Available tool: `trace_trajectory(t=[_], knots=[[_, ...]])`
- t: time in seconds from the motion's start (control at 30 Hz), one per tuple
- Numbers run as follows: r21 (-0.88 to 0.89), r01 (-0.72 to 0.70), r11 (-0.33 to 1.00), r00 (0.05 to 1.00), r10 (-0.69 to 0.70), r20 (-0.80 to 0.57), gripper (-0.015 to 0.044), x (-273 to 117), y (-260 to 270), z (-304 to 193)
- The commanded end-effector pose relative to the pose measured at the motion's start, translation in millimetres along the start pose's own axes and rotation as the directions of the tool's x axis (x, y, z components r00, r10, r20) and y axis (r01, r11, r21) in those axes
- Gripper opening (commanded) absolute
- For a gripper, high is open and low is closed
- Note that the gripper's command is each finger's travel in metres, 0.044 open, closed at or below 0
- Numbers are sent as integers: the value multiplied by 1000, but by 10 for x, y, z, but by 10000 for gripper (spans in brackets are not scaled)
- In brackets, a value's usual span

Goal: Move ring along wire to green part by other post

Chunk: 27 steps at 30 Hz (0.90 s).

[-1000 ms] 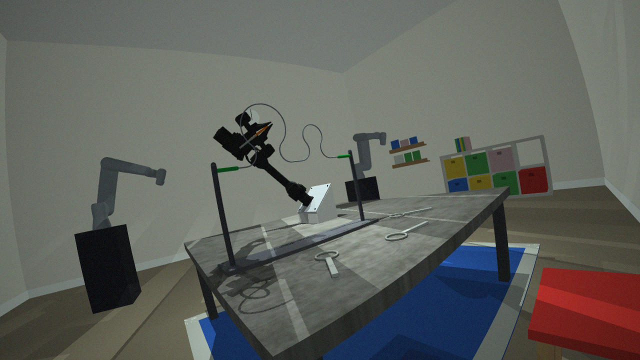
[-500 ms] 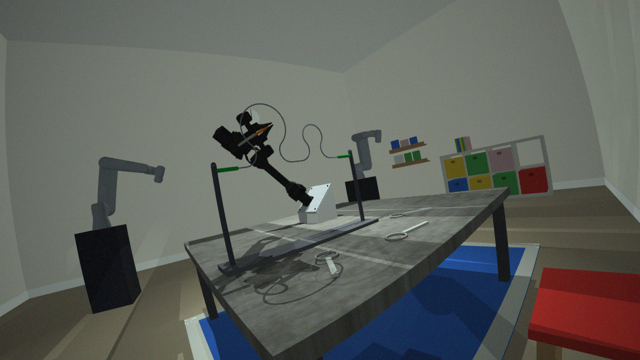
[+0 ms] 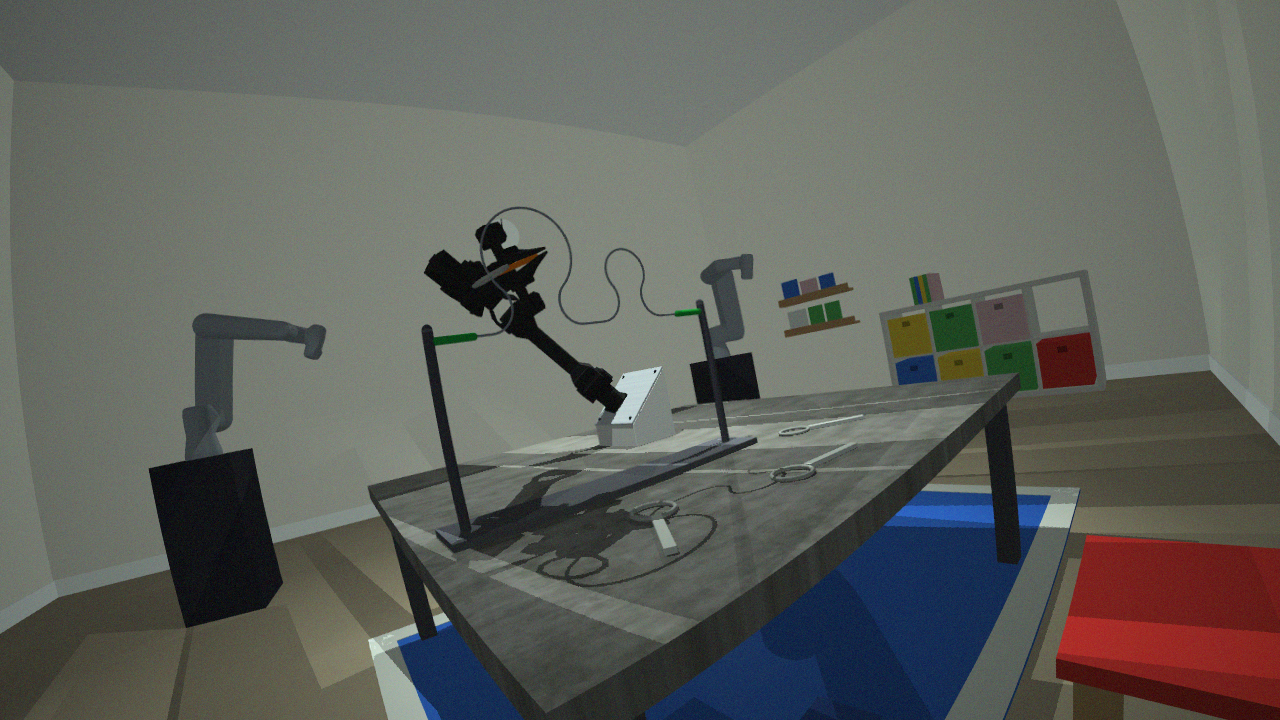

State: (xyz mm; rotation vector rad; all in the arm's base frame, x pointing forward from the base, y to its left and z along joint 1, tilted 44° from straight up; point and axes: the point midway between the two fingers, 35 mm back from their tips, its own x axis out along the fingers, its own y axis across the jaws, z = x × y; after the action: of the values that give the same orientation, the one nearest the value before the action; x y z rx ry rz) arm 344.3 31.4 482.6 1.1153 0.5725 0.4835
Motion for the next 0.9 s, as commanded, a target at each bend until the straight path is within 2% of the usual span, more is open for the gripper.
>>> trace_trajectory(t=[0.0, 0.87], knots=[[-33, 7, 999, 1000, -7, 5, -150, -12, 31, 2], [-169, 101, 981, 995, -100, 17, -150, -13, -27, 7]])
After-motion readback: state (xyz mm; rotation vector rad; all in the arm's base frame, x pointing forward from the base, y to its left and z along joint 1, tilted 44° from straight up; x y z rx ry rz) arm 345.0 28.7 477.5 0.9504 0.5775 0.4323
